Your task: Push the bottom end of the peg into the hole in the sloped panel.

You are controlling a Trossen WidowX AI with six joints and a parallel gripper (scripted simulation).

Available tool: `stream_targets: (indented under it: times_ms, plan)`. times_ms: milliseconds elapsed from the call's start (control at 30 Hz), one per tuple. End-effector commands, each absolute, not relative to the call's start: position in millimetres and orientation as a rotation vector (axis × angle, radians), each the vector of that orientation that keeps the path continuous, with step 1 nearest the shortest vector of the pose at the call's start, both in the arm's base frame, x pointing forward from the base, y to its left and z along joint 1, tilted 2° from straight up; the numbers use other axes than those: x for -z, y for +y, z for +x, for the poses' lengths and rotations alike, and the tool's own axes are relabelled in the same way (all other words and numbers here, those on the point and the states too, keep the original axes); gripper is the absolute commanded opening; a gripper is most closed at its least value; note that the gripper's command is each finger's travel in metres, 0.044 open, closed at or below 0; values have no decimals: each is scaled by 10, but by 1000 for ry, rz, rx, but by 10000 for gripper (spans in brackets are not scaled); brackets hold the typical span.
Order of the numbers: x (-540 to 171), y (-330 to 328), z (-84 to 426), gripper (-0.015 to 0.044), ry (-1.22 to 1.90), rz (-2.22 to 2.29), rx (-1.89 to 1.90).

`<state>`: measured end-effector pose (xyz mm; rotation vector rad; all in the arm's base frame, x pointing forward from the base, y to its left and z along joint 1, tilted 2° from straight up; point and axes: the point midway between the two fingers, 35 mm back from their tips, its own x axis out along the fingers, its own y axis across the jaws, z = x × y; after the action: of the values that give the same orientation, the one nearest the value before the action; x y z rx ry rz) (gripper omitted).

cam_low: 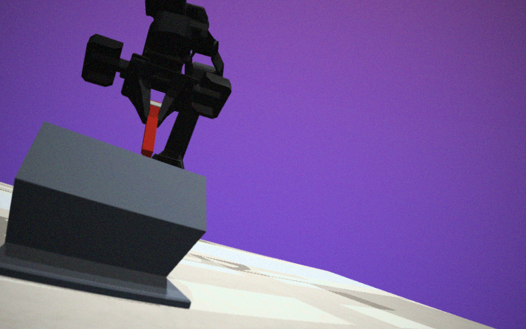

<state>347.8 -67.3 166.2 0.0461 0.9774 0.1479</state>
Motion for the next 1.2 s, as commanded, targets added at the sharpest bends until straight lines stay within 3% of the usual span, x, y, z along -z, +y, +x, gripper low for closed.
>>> stream_targets:
  times_ms: [0,1167]
  plan:
    - [-1691,-731,3491,0,950,19,-155]
    - [-1383,-859,3826,0,884,-58,-154]
